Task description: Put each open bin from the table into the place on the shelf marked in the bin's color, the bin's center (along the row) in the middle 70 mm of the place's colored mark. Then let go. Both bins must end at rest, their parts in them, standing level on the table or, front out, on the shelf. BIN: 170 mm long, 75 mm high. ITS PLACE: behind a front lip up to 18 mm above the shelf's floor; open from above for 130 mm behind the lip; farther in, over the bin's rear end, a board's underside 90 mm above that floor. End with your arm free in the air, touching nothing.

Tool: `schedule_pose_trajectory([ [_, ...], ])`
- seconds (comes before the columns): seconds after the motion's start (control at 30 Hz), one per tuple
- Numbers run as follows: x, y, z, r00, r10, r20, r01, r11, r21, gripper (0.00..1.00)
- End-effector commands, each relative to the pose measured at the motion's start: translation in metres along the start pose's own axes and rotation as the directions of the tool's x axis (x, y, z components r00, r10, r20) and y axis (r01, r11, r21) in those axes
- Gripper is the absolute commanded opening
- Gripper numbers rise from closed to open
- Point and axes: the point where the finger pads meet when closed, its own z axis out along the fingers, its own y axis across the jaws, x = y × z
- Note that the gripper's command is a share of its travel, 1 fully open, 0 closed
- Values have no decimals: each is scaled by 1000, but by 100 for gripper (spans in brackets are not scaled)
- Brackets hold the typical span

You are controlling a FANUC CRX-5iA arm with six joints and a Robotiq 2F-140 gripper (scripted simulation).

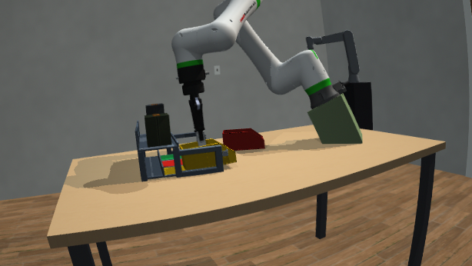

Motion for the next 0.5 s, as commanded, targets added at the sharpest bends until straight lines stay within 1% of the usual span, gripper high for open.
schedule_pose_trajectory([
  [0.0,1,0,0,1000,0,-1,0,1000,0,0],
  [0.47,5,0,0,1000,0,-4,0,1000,0,0],
])
